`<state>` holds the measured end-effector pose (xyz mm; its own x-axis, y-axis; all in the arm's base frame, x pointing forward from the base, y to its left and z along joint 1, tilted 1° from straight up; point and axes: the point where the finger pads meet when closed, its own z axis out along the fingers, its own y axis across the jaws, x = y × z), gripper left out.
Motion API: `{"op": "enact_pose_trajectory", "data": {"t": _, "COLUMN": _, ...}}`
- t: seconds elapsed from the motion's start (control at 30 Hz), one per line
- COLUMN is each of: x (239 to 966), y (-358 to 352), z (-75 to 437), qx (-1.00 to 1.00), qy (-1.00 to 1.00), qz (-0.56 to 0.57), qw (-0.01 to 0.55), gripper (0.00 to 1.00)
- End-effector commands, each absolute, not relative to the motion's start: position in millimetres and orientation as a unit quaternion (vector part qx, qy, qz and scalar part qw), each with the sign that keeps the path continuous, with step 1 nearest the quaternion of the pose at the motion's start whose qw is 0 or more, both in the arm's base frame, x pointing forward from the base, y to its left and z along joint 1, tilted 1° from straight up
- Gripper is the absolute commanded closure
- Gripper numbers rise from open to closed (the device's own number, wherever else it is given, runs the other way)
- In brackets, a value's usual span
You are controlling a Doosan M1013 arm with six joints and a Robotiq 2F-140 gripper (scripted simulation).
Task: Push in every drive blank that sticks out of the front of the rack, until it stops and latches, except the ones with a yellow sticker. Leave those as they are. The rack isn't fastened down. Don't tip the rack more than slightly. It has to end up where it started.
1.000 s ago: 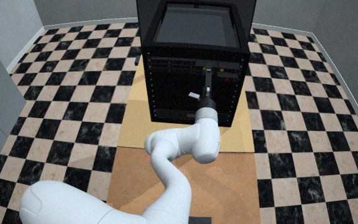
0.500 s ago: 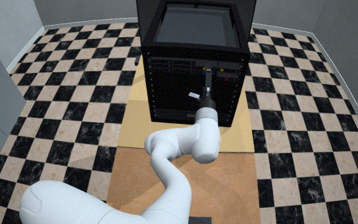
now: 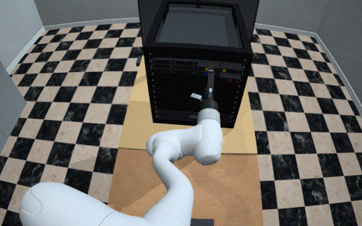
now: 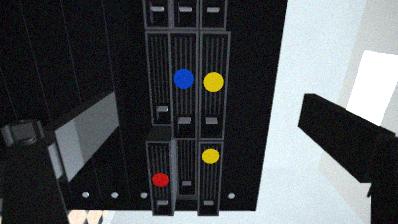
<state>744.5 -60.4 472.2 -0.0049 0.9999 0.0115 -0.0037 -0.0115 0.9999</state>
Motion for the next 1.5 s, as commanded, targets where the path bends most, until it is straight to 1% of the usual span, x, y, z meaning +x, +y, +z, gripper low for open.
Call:
{"op": "enact_pose_trajectory", "data": {"t": 0.0, "x": 744.5, "y": -60.5, "z": 472.9, "qx": 0.501, "qy": 0.497, "qz": 0.505, "qw": 0.497, "gripper": 0.00}}
{"op": "enact_pose_trajectory", "data": {"t": 0.73, "x": 744.6, "y": -67.7, "z": 470.2, "qx": 0.501, "qy": 0.497, "qz": 0.505, "qw": 0.497, "gripper": 0.00}}
{"op": "enact_pose_trajectory", "data": {"t": 1.0, "x": 744.7, "y": -89.5, "z": 462.0, "qx": 0.501, "qy": 0.497, "qz": 0.505, "qw": 0.497, "gripper": 0.00}}
{"op": "enact_pose_trajectory", "data": {"t": 1.47, "x": 745.2, "y": -162.0, "z": 434.7, "qx": 0.501, "qy": 0.497, "qz": 0.505, "qw": 0.497, "gripper": 0.00}}
